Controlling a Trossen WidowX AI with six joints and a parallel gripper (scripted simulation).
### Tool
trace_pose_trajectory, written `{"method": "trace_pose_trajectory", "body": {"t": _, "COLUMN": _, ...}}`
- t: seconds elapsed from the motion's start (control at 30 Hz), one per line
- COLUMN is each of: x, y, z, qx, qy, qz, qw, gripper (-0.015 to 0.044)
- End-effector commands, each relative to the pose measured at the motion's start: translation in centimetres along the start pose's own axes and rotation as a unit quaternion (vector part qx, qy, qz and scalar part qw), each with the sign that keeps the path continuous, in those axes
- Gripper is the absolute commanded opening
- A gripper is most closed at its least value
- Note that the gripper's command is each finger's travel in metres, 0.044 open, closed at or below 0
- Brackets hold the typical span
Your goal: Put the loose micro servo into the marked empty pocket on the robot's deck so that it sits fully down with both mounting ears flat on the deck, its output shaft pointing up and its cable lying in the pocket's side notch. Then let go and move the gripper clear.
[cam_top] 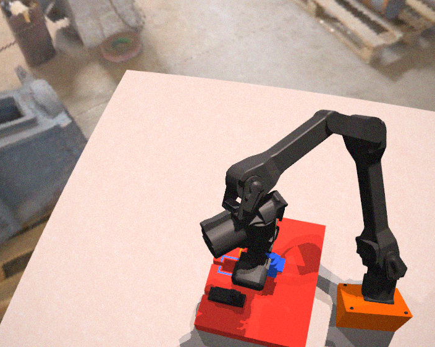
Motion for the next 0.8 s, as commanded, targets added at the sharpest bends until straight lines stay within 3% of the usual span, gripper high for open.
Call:
{"method": "trace_pose_trajectory", "body": {"t": 0.0, "x": 2.1, "y": -0.1, "z": 0.2, "qx": -0.001, "qy": -0.006, "qz": 0.002, "qw": 1.0, "gripper": 0.0}}
{"method": "trace_pose_trajectory", "body": {"t": 0.43, "x": 6.6, "y": -0.4, "z": 0.3, "qx": -0.001, "qy": -0.007, "qz": 0.017, "qw": 1.0, "gripper": 0.0}}
{"method": "trace_pose_trajectory", "body": {"t": 0.77, "x": 6.8, "y": -0.4, "z": -0.2, "qx": -0.001, "qy": -0.007, "qz": 0.021, "qw": 1.0, "gripper": 0.0}}
Point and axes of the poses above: the point midway between the two fingers, 35 mm back from their tips, its own z axis back along the fingers, its own y axis across the jaws, x = y × z, the point moved 6 cm from there along z, back along the fingers, and after that the axes turned 5 degrees about z, right-handed, at the moved point
